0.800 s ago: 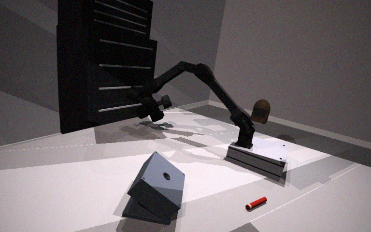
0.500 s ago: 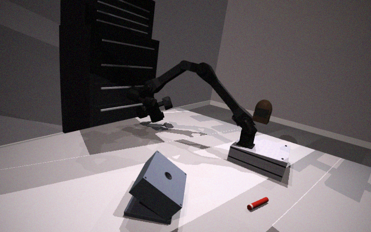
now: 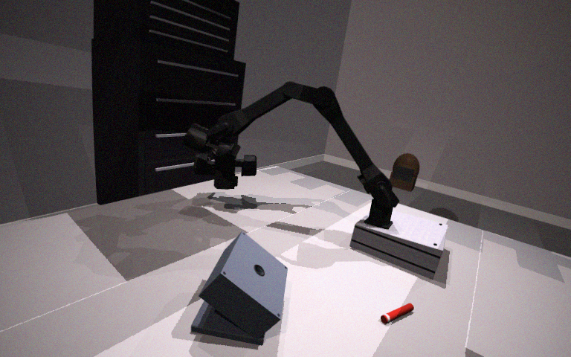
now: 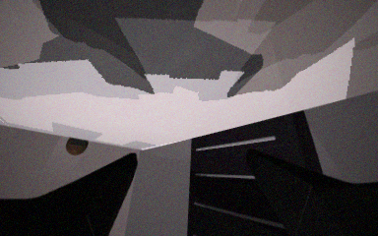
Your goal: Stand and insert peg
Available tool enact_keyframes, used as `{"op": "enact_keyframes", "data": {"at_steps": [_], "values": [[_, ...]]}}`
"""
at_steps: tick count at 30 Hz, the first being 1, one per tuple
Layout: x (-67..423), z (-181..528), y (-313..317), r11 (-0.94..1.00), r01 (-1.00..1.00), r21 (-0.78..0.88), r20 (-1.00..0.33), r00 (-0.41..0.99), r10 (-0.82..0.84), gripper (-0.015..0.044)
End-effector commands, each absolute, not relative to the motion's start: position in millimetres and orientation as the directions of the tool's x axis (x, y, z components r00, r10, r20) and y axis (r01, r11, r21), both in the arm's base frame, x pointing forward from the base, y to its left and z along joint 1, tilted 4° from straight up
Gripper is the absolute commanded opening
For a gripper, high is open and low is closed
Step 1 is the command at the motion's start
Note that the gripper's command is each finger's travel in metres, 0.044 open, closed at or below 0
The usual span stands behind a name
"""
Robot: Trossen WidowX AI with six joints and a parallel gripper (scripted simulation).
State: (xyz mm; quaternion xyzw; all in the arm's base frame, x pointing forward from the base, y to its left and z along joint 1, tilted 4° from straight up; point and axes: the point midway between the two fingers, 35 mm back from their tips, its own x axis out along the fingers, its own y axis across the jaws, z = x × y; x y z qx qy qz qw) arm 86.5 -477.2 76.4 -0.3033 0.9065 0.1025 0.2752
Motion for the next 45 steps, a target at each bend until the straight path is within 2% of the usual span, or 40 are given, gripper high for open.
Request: {"op": "enact_keyframes", "data": {"at_steps": [1,14,25,35,45], "values": [[116.6,82.4,-463.8,0.79,-0.605,-0.098,-0.597,-0.599,-0.533,0.044],[197.9,89.1,-413.1,0.774,-0.51,-0.375,-0.698,-0.395,-0.598,0.044],[258.0,94.5,-354.1,0.785,-0.344,-0.515,-0.774,-0.206,-0.599,0.044],[302.4,99.3,-287.8,0.828,-0.154,-0.539,-0.835,-0.034,-0.549,0.044],[333.1,103.0,-211.7,0.893,0.031,-0.45,-0.885,0.119,-0.45,0.044]]}}
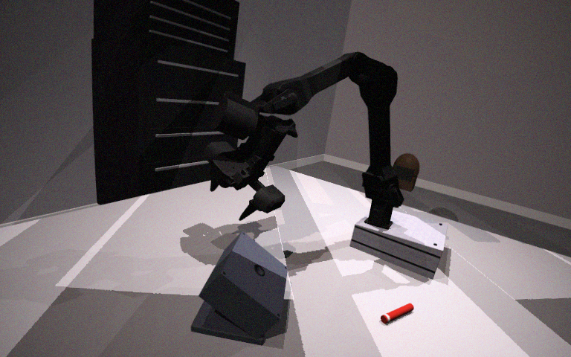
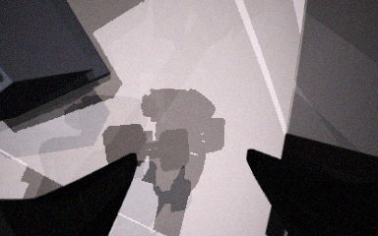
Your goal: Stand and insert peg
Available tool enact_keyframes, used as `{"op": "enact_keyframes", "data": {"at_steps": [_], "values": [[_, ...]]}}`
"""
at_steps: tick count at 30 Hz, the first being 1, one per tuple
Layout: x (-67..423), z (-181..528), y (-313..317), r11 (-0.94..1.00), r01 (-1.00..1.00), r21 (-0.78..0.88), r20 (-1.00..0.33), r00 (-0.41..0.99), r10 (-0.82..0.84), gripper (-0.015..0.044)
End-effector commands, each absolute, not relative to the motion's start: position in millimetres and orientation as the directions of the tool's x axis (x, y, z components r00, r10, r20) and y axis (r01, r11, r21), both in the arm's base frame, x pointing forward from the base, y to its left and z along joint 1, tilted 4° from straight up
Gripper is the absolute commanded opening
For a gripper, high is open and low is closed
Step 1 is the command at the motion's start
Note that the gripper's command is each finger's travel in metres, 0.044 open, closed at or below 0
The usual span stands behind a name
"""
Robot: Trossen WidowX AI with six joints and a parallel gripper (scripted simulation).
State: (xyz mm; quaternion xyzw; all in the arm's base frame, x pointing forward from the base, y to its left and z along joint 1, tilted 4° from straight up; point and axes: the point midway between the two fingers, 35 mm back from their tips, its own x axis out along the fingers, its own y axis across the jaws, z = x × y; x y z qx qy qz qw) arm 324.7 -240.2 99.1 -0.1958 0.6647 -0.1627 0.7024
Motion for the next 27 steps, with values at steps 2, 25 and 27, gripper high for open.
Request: {"op": "enact_keyframes", "data": {"at_steps": [2,25,27], "values": [[338.1,103.9,-198.6,0.901,0.032,-0.432,-0.89,0.143,-0.432,0.044],[325.1,54.6,39.2,0.952,0.299,-0.071,-0.989,0.103,-0.106,0.044],[314.4,50.0,59.0,0.938,0.342,-0.054,-0.993,0.076,-0.085,0.044]]}}
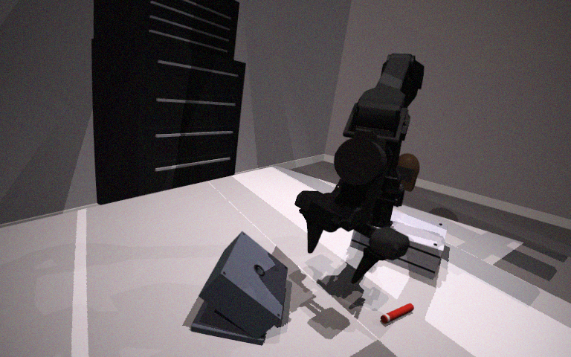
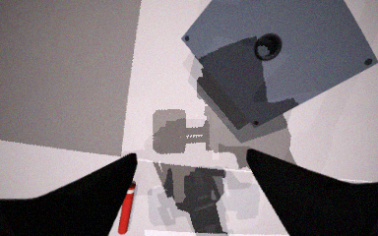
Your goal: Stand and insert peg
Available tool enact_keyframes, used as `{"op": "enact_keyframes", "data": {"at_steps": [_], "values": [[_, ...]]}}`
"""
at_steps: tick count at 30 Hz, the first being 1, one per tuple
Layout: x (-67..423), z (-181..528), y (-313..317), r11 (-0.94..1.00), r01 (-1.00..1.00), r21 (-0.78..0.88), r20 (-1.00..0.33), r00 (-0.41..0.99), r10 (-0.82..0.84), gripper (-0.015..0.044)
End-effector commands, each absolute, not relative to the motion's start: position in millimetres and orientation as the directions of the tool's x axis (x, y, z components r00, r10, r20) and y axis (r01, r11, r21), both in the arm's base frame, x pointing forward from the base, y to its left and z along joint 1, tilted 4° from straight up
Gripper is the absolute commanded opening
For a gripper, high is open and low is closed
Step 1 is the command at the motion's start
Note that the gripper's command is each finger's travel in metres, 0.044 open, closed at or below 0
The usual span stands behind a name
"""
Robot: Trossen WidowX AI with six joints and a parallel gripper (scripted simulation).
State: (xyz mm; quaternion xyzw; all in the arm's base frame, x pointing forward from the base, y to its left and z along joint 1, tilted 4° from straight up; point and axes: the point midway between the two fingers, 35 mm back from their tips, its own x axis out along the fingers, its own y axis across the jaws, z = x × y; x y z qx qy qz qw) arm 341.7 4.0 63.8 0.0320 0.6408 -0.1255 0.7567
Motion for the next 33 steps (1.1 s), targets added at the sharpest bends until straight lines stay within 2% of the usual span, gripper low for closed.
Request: {"op": "enact_keyframes", "data": {"at_steps": [1,7,33], "values": [[308.9,47.9,67.9,0.931,0.363,-0.049,-0.995,0.063,-0.077,0.044],[278.9,38.9,107.2,0.886,0.462,-0.045,-0.999,-0.007,-0.047,0.044],[280.8,11.8,106.8,0.886,0.462,-0.045,-0.999,-0.007,-0.047,0.044]]}}
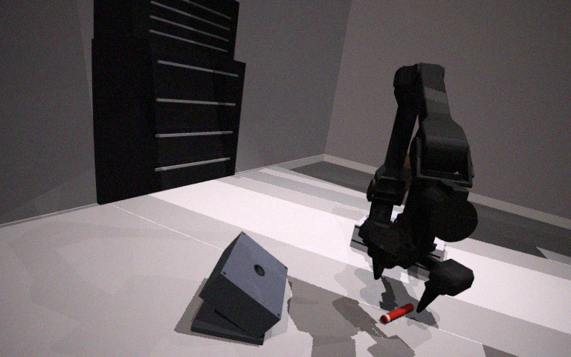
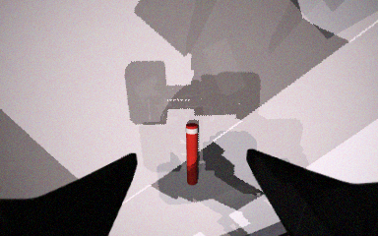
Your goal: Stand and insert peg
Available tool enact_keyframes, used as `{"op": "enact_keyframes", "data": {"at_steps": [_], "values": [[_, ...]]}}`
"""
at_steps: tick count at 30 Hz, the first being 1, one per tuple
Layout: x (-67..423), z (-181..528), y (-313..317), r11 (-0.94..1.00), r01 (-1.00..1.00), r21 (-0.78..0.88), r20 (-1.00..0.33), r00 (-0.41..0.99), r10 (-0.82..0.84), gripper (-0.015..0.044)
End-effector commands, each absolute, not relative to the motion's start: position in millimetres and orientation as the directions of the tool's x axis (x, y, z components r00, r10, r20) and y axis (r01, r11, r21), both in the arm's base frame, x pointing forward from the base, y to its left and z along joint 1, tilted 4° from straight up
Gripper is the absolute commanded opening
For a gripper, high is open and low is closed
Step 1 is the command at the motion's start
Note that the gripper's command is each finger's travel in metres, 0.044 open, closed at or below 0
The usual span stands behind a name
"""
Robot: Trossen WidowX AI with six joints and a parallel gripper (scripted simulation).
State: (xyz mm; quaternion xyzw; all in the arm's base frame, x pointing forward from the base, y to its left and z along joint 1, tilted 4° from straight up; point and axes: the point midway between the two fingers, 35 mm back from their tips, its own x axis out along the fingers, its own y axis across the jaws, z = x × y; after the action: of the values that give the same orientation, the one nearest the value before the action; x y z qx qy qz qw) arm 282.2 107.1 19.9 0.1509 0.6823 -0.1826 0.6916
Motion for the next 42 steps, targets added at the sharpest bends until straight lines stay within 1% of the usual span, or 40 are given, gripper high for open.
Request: {"op": "enact_keyframes", "data": {"at_steps": [1,32,42], "values": [[280.9,10.2,106.7,0.886,0.462,-0.045,-0.999,-0.007,-0.047,0.044],[277.9,-36.5,103.4,0.886,0.462,-0.046,-0.999,-0.007,-0.048,0.044],[277.9,-36.5,103.4,0.886,0.462,-0.046,-0.999,-0.007,-0.048,0.0177]]}}
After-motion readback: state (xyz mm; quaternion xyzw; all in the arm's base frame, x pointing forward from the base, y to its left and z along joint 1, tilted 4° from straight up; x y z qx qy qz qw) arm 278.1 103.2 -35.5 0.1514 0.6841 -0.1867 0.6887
